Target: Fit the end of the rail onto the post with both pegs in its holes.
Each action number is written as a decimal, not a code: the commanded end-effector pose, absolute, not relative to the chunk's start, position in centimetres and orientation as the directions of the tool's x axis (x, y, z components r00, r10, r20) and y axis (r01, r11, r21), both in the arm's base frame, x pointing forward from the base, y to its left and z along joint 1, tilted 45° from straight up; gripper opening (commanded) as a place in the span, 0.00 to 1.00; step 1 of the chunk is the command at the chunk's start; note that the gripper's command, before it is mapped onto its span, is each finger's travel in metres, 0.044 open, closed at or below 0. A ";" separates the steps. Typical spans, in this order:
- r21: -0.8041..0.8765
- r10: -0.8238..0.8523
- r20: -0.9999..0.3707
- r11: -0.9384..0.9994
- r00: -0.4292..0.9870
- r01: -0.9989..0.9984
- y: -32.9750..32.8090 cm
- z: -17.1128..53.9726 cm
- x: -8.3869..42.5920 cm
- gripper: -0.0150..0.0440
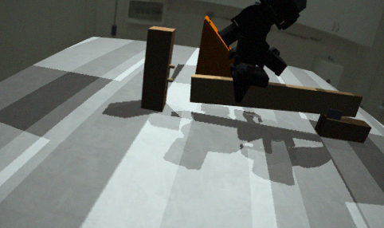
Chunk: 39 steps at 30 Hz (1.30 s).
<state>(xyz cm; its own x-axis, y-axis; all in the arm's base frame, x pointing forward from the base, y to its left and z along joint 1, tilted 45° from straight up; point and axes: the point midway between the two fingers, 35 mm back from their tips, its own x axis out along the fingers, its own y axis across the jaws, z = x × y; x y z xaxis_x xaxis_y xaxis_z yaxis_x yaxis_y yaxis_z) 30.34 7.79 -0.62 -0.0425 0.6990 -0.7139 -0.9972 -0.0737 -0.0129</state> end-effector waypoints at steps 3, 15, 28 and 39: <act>-0.025 0.707 -0.707 -0.062 -0.026 -0.998 7.4 0.0 30.8 0.25; -0.025 0.707 -0.707 -0.062 -0.026 -0.998 6.9 0.4 30.8 0.25; -0.025 0.707 -0.707 -0.062 -0.026 -0.998 6.5 0.9 30.8 0.25; -0.025 0.706 -0.707 -0.062 -0.026 -0.998 6.1 1.3 30.8 0.25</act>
<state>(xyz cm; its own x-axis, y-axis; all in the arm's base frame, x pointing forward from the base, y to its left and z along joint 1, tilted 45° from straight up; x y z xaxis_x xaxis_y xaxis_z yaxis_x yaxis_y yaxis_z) 30.40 6.41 0.77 -0.0423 0.6993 -0.7136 -0.9973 -0.0730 -0.0123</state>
